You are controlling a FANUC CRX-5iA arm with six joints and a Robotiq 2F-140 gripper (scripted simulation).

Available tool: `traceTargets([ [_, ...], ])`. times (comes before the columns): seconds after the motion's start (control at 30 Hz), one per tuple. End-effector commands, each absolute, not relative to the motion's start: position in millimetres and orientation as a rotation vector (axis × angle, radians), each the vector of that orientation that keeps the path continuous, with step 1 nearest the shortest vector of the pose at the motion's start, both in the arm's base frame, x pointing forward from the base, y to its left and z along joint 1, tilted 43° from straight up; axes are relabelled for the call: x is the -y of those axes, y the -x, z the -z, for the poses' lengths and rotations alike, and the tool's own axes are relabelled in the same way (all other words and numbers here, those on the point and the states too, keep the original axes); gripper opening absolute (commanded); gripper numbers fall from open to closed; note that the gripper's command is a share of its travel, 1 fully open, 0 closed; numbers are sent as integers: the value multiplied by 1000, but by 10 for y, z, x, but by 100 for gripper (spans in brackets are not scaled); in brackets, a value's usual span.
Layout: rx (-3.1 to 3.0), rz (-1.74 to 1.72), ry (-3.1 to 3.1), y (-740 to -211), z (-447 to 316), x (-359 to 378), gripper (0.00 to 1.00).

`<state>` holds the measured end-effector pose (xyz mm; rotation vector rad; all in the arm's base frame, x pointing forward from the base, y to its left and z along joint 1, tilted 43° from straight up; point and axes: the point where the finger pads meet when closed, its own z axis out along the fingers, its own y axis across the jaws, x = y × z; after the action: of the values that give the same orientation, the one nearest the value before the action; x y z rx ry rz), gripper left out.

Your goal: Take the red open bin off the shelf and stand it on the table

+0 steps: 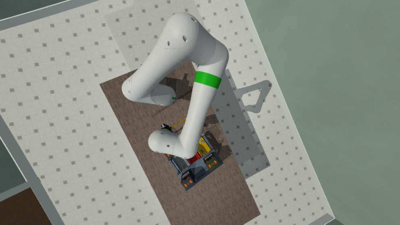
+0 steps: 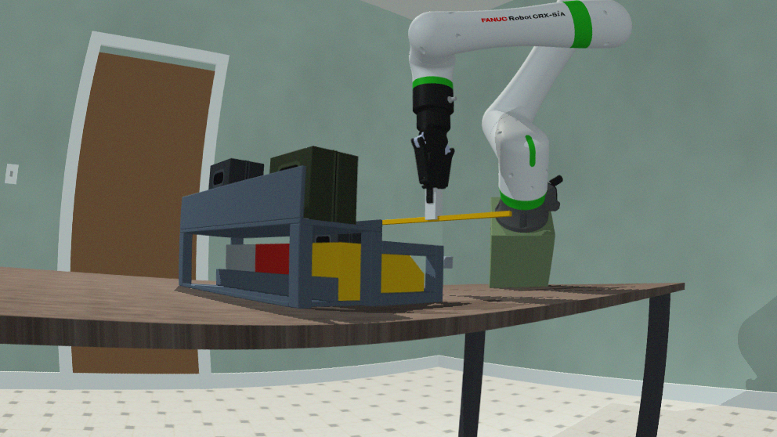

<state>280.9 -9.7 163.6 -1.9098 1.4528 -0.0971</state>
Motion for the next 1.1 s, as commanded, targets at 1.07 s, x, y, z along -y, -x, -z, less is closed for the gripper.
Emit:
traceTargets([
  [1.07,-1453,98,1910,-2883,-1690,90,0],
])
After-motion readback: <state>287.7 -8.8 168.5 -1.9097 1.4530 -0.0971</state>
